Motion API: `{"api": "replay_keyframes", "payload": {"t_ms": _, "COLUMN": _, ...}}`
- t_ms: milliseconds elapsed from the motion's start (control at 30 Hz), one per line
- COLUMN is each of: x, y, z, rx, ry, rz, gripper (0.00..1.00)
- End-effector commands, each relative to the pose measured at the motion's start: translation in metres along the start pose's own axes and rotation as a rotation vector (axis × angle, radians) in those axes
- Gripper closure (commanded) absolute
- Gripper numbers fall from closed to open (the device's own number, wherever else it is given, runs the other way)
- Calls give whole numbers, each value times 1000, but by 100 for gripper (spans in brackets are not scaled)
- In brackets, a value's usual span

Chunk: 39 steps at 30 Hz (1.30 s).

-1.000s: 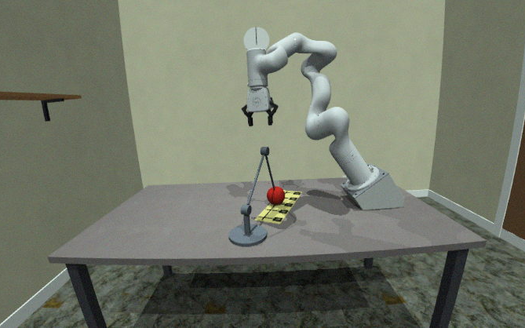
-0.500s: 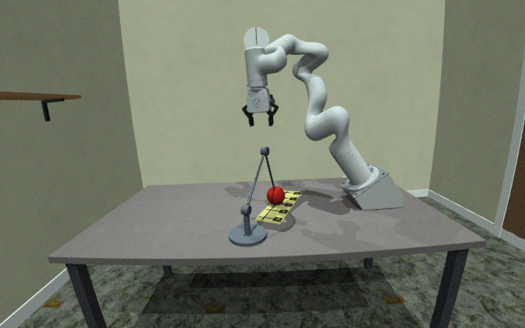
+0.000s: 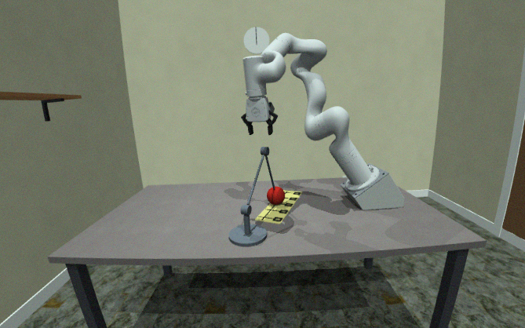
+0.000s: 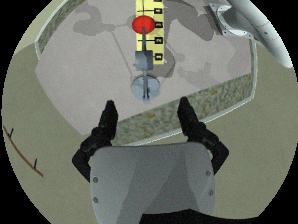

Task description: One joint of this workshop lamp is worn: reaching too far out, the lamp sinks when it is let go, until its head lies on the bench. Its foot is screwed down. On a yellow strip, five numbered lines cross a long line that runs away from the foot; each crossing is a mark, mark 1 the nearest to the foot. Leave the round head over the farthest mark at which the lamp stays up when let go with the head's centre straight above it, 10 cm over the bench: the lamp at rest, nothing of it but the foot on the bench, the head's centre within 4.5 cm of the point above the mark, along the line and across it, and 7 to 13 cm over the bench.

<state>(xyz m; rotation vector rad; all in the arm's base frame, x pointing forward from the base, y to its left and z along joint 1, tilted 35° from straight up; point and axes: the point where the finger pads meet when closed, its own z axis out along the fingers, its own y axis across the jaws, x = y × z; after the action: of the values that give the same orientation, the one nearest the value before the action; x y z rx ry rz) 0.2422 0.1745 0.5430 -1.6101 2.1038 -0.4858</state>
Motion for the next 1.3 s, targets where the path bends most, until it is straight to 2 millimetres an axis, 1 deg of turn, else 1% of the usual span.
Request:
{"api": "replay_keyframes", "payload": {"t_ms": 0, "x": -6, "y": -1, "z": 12, "rx": 0, "ry": -2, "rz": 1, "gripper": 0}}
{"api": "replay_keyframes", "payload": {"t_ms": 67, "x": -9, "y": -2, "z": 19, "rx": 0, "ry": -2, "rz": 1, "gripper": 0}}
{"api": "replay_keyframes", "payload": {"t_ms": 133, "x": -9, "y": -2, "z": 19, "rx": 0, "ry": -2, "rz": 1, "gripper": 0}}
{"api": "replay_keyframes", "payload": {"t_ms": 633, "x": -13, "y": -1, "z": 57, "rx": 0, "ry": -1, "rz": 0, "gripper": 0}}
{"api": "replay_keyframes", "payload": {"t_ms": 700, "x": -13, "y": -1, "z": 57, "rx": 0, "ry": -1, "rz": 0, "gripper": 0}}
{"api": "replay_keyframes", "payload": {"t_ms": 1200, "x": -19, "y": -1, "z": 96, "rx": 0, "ry": -1, "rz": 0, "gripper": 0}}
{"api": "replay_keyframes", "payload": {"t_ms": 1267, "x": -19, "y": -1, "z": 96, "rx": 0, "ry": -1, "rz": 0, "gripper": 0}}
